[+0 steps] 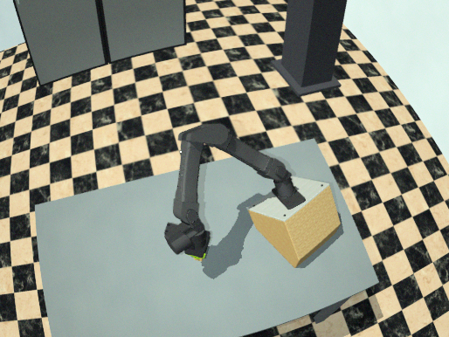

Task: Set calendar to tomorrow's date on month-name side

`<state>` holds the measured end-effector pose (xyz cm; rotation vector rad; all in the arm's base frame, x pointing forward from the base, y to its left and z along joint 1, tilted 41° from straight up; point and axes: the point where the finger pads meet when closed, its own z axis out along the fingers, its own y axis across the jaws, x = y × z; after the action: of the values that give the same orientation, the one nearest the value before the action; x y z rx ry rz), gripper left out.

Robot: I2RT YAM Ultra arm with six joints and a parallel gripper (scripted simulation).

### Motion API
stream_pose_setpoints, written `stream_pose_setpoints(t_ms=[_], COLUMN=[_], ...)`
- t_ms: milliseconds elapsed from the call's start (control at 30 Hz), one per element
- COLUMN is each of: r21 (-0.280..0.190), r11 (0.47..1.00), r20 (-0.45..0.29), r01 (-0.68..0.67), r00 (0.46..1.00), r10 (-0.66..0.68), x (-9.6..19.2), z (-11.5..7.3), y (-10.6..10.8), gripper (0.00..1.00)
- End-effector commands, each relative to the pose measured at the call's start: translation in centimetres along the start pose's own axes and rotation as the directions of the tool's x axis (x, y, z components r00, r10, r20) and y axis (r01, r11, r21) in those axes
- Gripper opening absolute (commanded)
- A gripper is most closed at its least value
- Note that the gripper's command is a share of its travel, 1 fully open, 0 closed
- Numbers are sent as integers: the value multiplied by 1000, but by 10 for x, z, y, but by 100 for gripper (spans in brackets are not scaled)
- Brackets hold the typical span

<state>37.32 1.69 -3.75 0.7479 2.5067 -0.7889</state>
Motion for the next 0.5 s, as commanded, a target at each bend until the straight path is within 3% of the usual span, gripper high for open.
stream_pose_setpoints(t_ms=[0,467], r21=[-20,-29], r11=[1000,1000], r20=[25,31], r01=[6,-4], r00=[1000,1000], r10=[-6,4], x=[-5,-10], z=[-7,-11], y=[10,10], gripper=[45,45])
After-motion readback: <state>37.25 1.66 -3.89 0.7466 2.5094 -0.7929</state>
